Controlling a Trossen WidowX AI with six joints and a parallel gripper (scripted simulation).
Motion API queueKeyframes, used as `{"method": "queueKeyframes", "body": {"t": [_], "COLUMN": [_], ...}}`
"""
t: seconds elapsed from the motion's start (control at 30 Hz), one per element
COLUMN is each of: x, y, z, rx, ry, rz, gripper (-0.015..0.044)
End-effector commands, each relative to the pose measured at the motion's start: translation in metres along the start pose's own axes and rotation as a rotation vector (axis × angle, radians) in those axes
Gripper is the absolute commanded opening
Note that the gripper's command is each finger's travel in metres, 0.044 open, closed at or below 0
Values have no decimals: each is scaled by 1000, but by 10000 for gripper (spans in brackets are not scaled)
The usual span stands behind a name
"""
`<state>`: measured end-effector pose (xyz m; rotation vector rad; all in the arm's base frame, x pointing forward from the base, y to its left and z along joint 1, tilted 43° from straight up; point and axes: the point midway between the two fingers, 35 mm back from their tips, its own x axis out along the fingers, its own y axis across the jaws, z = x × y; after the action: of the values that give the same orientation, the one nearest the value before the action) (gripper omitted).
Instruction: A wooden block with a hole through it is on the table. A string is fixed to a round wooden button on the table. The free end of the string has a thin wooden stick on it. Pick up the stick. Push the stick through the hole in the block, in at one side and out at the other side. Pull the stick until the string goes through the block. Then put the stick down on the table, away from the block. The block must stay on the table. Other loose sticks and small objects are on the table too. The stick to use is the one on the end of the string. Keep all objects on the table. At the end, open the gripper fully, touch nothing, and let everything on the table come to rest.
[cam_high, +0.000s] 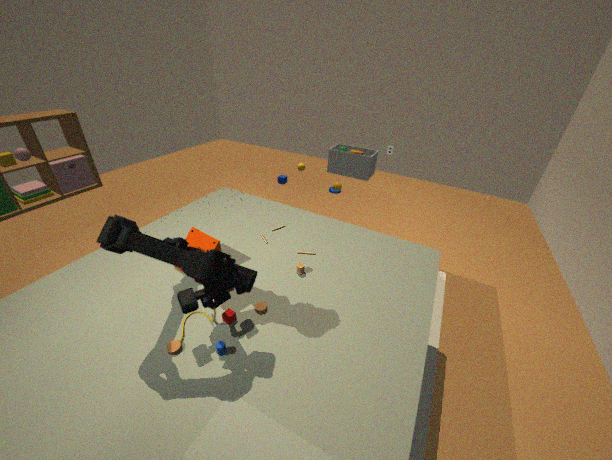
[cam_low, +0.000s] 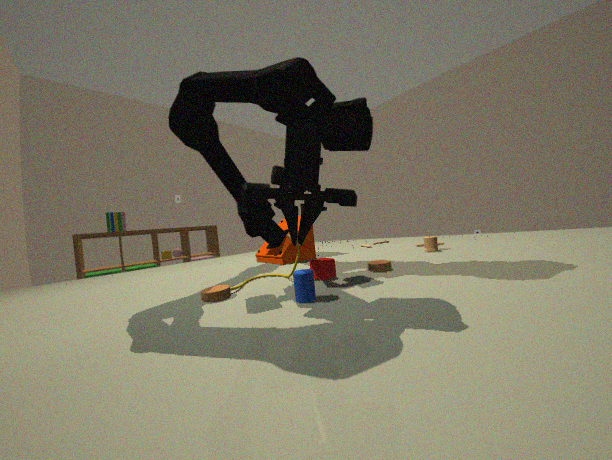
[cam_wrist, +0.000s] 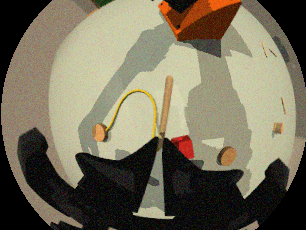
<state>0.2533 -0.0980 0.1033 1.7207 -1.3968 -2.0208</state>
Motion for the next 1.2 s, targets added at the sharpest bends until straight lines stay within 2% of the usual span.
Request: {"method": "queueKeyframes", "body": {"t": [0.0, 1.17], "x": [-2, 0], "y": [6, 43], "z": [-5, -16], "rx": [-33, -372], "ry": [3, -54], "rz": [-2, 6], "gripper": [0, 0]}}
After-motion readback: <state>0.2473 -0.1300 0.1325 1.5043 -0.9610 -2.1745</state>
